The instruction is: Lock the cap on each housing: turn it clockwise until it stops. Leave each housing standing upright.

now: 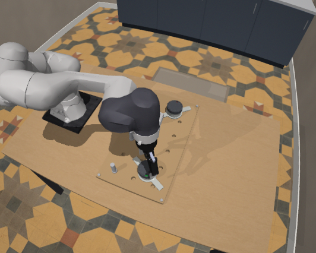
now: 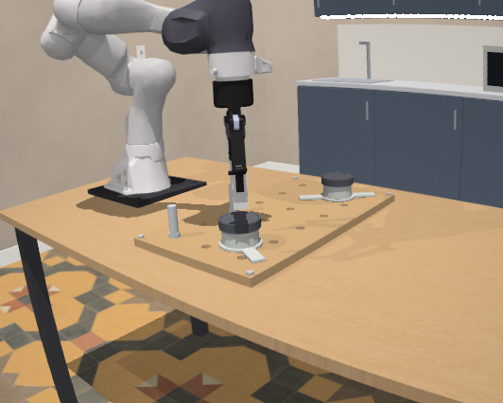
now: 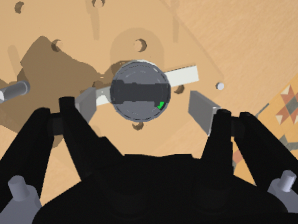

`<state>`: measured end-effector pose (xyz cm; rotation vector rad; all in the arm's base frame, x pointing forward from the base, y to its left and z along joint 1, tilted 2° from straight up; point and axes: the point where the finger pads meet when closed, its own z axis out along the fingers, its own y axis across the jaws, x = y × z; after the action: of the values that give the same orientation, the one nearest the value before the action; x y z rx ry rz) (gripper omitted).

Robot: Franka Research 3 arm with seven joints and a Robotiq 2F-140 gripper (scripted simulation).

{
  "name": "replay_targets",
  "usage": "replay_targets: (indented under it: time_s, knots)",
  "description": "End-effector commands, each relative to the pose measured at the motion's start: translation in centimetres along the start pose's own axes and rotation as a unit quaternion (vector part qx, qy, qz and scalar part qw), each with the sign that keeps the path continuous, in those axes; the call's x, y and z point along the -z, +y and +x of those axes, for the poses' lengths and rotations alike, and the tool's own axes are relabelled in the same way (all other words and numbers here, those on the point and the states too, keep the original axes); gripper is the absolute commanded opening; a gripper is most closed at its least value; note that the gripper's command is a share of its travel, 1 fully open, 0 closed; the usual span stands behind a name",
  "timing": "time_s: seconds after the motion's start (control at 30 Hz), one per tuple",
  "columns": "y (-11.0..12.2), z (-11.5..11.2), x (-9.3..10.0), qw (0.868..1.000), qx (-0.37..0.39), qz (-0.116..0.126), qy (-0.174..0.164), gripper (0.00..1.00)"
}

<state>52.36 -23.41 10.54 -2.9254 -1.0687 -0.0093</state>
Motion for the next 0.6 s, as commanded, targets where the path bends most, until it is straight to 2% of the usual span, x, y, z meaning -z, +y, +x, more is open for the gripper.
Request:
replay_targets:
  time_s: [0.0,0.57]
  knots:
    - [-0.2,-0.3,0.5,1.000,0.003,0.004,-0.003,0.78]
    - [-0.2,-0.3,2.5,1.000,0.003,0.004,-0.003,0.78]
